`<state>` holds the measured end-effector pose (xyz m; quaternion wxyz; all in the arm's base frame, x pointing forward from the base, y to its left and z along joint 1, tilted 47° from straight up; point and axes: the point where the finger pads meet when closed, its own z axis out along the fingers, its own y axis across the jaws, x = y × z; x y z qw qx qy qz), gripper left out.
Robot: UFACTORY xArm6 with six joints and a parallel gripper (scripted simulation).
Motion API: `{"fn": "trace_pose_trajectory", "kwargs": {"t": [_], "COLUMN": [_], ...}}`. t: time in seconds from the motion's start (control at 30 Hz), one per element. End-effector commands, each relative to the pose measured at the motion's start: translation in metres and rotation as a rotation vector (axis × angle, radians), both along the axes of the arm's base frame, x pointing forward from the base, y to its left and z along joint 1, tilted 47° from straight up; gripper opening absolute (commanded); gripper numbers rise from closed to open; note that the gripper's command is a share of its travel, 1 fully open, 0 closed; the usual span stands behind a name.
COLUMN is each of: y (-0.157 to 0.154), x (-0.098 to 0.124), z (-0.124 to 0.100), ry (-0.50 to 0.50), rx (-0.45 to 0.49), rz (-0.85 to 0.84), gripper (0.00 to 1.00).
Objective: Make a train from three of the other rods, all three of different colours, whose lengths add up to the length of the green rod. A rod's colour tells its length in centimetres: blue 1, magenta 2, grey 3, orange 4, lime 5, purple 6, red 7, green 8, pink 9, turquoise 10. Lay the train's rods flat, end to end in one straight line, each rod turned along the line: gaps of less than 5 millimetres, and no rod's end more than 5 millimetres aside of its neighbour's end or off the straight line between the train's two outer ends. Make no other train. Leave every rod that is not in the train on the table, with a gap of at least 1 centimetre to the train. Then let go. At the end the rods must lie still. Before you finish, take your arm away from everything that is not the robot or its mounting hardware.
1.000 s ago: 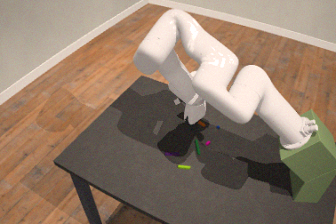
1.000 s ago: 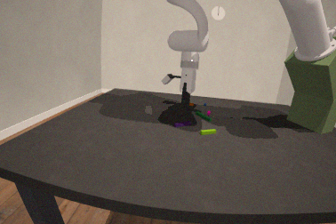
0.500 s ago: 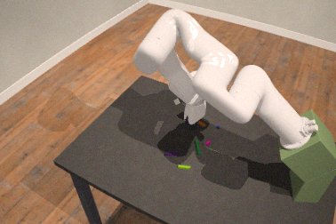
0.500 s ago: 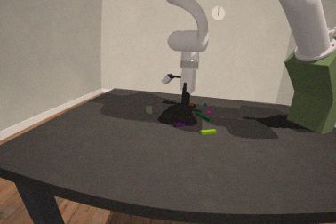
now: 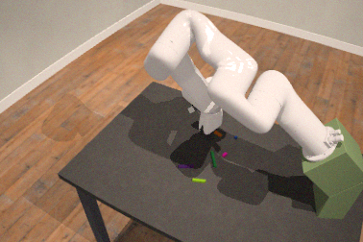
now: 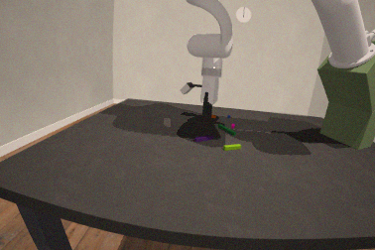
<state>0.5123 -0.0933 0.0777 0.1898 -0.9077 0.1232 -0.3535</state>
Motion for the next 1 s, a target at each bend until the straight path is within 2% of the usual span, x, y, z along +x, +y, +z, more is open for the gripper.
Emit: {"fn": "trace_pose_trajectory", "kwargs": {"t": [0.0,0.03,0.07,0.13,0.17,0.23,0.27,0.73,0.97], "y": [-0.001,-0.001,-0.001,-0.001,-0.001,-0.001,-0.001,-0.001,-0.007], "x": [0.000,0.000,0.000,0.000,0.000,0.000,0.000,-0.001,-0.017], "z": [0.001,0.001,0.001,0.001,0.001,0.001,0.001,0.002,0.017], "ry": [-0.001,-0.001,-0.001,-0.001,-0.001,-0.001,-0.001,-0.001,-0.001], "rx": [-0.001,-0.001,-0.001,-0.001,-0.001,-0.001,-0.001,-0.001,-0.001], "rz": [-0.001,-0.001,-0.001,-0.001,-0.001,-0.001,-0.001,-0.001,-0.001], "gripper": [0.12,0.12,0.16,0.16,0.20,0.20,0.24,0.24,0.24]}}
